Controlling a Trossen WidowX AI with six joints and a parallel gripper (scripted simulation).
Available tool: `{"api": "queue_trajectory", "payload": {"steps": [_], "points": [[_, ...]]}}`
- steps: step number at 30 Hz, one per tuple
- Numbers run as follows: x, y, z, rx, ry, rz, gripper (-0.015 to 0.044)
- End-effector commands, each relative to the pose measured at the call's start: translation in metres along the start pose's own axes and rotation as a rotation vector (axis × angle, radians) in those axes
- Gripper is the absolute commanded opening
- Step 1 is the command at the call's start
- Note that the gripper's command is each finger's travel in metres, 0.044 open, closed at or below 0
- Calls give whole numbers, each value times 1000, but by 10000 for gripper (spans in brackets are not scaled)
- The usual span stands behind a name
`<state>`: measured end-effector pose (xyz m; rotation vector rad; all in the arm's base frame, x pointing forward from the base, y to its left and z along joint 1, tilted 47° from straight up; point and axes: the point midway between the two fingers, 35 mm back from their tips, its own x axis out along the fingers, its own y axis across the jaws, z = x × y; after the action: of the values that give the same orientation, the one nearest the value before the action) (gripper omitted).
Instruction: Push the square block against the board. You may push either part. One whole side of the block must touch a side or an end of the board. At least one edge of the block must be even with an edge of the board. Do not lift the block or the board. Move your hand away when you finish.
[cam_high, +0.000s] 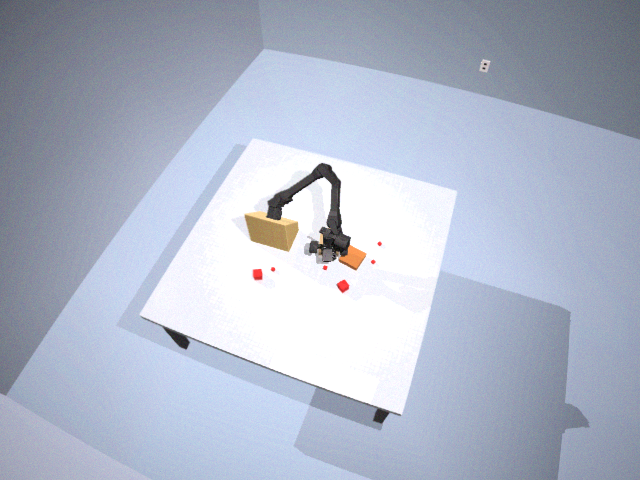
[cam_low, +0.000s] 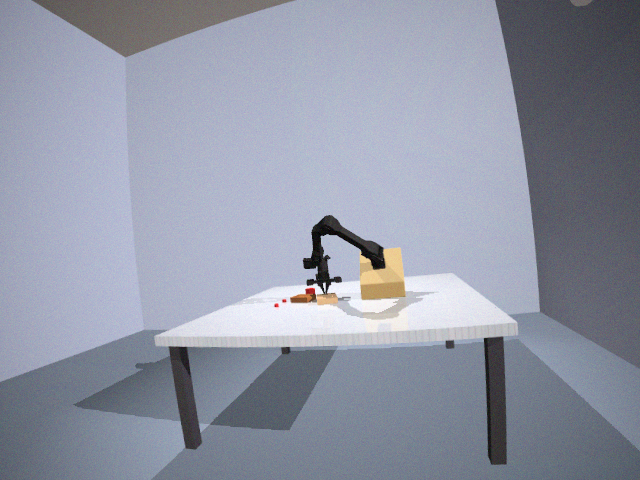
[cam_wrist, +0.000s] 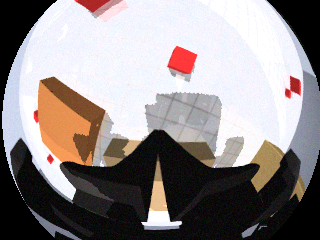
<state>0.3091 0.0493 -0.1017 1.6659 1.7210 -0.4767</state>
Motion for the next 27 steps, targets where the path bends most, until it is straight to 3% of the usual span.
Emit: {"api": "queue_trajectory", "payload": {"steps": [1, 27], "points": [[2, -3, -8, 8, 10, -6, 0], [2, -5, -30, 9, 12, -6, 0]]}}
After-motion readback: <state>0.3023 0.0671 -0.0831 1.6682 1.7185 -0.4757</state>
